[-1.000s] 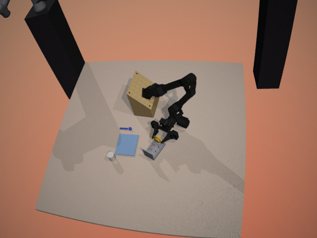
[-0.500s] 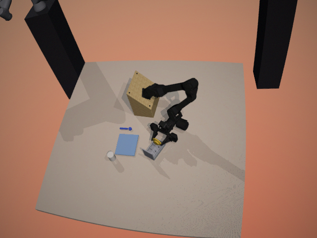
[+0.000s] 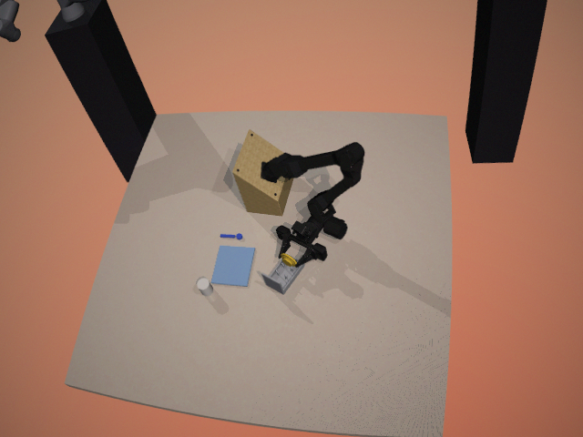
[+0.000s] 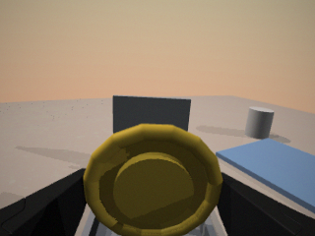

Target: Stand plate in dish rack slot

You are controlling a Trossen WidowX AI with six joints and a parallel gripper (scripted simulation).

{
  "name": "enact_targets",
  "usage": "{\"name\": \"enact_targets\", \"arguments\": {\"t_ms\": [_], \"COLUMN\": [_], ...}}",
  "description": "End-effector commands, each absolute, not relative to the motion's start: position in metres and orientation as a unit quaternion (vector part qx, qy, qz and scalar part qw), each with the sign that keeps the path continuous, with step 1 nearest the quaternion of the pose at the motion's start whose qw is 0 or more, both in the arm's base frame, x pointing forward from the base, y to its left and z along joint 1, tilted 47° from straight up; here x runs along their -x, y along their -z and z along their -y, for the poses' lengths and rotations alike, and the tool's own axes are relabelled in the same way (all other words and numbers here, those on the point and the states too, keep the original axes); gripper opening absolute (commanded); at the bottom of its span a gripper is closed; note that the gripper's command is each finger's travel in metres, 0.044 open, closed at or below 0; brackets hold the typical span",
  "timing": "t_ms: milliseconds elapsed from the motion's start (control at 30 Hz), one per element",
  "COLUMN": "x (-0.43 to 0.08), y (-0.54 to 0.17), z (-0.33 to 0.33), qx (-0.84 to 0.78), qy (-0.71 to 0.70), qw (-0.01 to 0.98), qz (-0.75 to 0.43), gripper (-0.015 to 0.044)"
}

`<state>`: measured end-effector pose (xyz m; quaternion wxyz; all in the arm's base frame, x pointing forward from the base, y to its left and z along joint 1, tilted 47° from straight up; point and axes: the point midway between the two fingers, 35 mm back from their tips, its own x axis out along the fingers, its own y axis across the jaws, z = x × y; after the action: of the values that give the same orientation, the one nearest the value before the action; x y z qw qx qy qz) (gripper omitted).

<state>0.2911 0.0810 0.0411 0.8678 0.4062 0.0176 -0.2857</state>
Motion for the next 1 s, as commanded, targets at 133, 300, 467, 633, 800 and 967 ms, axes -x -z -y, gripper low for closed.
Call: {"name": "enact_targets", "arguments": {"t_ms": [133,300,467,633,800,967], "x": [-0.291,-0.291,-0.291,-0.291,-0.286,-0.280], "y": [-0.041,-0.041,-0.041,-0.057,-0.087,-0.114], "z": [-0.081,-0.081,-0.081,-0.068,-0.041,-0.016], "qx": [-0.406,-0.406,-0.406,-0.407,-0.408,-0.405], "qy": [0.286,0.286,0.286,0.288,0.290,0.289], "qw": [0.868,0.868,0.868,0.866,0.866,0.867], "qz": [-0.018,-0.018,-0.018,-0.019,-0.020,-0.014], "gripper": [0.0262,0.0394,0.0400,0.0400,0.0400,0.0400]}}
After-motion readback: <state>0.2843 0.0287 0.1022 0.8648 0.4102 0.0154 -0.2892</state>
